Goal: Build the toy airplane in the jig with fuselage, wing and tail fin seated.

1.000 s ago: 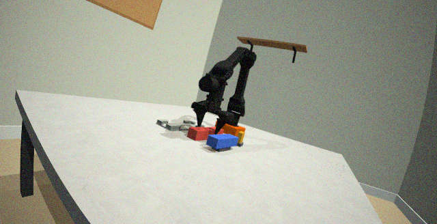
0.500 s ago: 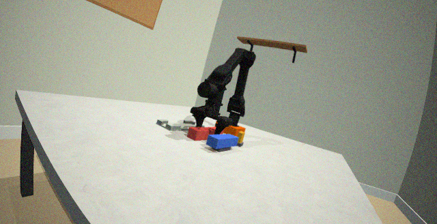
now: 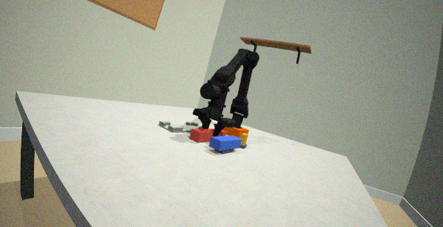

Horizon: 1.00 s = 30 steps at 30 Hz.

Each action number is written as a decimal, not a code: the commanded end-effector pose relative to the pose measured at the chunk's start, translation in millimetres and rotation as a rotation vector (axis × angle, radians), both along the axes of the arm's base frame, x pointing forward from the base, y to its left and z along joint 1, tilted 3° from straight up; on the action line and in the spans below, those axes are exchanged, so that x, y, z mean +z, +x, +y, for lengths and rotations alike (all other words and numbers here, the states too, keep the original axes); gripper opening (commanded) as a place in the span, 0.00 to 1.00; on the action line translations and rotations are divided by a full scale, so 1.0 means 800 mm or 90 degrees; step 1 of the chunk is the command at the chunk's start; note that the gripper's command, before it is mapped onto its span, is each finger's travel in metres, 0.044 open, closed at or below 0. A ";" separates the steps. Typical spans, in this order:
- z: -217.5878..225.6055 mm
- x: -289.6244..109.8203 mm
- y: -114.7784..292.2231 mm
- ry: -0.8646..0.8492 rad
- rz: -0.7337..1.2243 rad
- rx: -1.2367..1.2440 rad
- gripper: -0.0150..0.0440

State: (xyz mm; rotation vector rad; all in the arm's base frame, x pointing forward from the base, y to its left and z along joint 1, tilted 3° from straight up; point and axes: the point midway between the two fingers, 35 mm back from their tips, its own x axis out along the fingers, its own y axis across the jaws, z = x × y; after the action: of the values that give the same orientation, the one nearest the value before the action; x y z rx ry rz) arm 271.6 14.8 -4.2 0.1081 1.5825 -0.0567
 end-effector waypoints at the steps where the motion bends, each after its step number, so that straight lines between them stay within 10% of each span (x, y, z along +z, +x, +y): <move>1: 0.001 0.000 0.000 0.003 0.000 -0.002 0.43; 5: 0.001 0.012 0.004 0.003 -0.001 -0.002 0.25; 30: -0.003 0.109 0.011 0.003 -0.001 -0.002 0.25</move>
State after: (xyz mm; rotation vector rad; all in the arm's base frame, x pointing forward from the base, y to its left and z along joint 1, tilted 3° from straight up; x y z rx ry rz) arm 278.2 12.0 69.9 0.1121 1.5973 -0.0624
